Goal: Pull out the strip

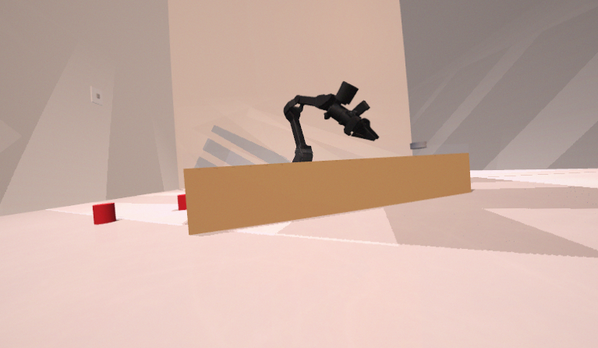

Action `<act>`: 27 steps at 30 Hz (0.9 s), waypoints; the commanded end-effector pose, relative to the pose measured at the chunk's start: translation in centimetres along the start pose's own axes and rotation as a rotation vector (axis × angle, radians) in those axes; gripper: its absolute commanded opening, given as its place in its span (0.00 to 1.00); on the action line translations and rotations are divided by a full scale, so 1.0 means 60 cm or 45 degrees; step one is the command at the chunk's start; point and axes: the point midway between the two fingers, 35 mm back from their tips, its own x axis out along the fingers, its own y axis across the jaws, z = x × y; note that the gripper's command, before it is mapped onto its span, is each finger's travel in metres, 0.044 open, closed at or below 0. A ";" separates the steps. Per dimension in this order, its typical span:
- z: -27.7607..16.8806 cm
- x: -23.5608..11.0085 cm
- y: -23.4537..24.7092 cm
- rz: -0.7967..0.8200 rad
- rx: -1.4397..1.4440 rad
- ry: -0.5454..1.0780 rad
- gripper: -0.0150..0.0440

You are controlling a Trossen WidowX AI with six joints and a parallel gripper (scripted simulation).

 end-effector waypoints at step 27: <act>-0.057 -0.302 -0.366 -1.102 0.553 -0.049 0.71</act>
